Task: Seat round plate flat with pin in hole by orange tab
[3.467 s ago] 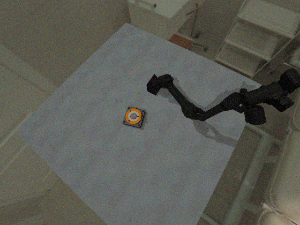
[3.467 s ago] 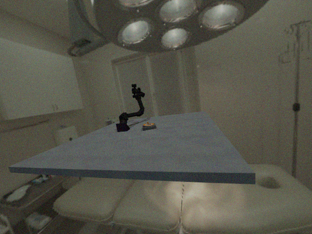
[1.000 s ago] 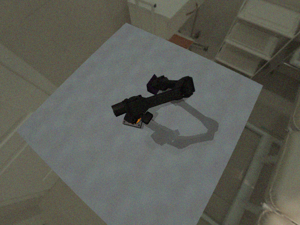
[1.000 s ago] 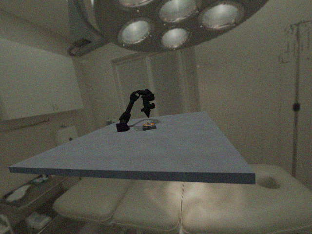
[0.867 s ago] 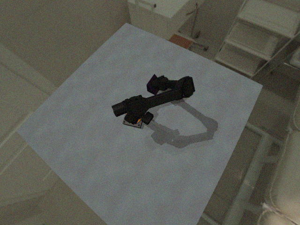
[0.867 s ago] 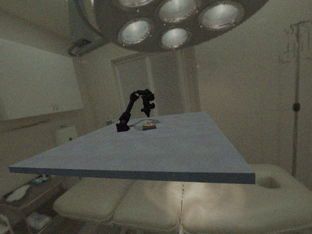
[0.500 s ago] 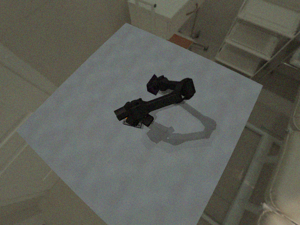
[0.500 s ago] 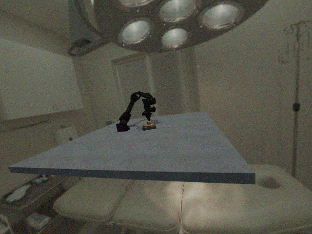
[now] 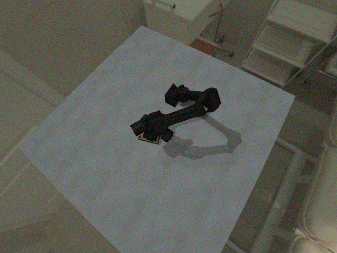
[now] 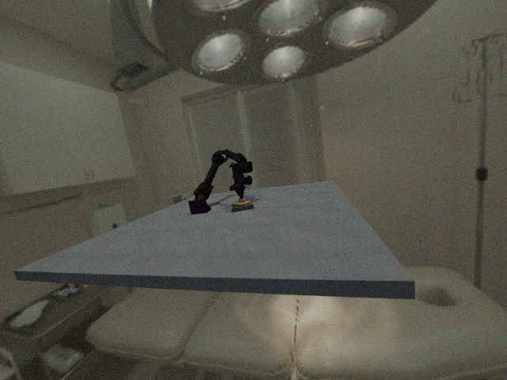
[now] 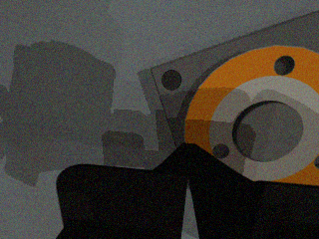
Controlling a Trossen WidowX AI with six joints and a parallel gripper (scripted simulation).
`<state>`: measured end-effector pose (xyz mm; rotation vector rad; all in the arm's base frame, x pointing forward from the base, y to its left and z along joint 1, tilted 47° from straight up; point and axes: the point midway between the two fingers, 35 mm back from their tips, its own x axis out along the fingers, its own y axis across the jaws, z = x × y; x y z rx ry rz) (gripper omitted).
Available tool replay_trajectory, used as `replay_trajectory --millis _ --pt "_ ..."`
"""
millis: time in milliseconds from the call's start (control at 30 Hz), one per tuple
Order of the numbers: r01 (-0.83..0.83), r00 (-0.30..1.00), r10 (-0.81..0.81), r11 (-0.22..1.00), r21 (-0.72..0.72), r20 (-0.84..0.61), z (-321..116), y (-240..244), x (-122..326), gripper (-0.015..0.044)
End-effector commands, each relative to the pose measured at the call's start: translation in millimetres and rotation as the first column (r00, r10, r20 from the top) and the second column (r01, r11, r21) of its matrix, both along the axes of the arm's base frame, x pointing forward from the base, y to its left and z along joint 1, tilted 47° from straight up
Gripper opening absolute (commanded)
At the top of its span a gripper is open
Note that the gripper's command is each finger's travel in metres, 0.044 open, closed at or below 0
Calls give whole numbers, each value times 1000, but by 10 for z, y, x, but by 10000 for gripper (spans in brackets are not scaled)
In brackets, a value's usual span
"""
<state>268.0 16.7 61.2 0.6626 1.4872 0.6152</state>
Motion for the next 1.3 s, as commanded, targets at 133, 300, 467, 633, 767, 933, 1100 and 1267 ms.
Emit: replay_trajectory --millis 133,300,467,633,767,933,1100,1267 --pt "0 1000 0 1000 0 1 -40 -28 -112 0" --pt "0 1000 0 1000 0 1 -67 -50 -174 0" --pt "0 1000 0 1000 0 0 -98 -78 -230 0" --pt "0 1000 0 1000 0 0 -137 -113 -287 0" --pt "0 1000 0 1000 -1 0 -162 -151 -318 0" --pt "0 1000 0 1000 -1 0 -187 -197 -353 0" --pt "0 1000 0 1000 -1 0 -218 -244 -376 0" --pt "0 1000 0 1000 -1 0 -257 -285 -388 0"
